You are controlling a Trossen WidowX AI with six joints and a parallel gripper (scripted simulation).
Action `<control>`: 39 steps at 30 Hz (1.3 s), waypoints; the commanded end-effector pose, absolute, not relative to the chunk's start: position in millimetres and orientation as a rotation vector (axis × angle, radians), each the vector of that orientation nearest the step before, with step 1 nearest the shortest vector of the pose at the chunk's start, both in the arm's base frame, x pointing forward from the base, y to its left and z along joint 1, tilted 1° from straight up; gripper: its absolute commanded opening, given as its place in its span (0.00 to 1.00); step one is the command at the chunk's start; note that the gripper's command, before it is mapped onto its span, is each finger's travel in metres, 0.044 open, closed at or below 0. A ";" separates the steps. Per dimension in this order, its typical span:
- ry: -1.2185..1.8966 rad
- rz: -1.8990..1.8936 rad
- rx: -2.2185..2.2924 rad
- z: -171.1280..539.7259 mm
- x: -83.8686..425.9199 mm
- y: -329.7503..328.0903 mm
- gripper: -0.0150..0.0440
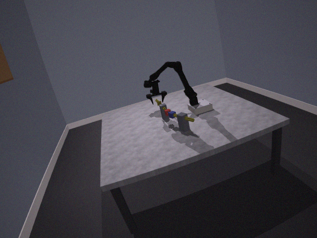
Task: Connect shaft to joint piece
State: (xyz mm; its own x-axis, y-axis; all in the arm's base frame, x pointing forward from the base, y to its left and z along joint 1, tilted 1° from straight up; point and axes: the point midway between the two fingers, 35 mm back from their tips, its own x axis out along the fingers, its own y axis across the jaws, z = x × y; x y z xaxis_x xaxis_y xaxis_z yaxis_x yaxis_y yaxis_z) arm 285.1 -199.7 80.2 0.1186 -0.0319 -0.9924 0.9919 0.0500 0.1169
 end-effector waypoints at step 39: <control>1.125 -1.107 1.211 63.5 286.0 -198.0 0.37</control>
State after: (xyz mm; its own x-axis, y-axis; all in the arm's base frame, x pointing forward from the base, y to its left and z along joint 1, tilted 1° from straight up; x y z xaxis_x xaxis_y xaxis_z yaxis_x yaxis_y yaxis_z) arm 285.9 -198.4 64.1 0.1145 -0.0266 -0.9931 0.9924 0.0483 0.1131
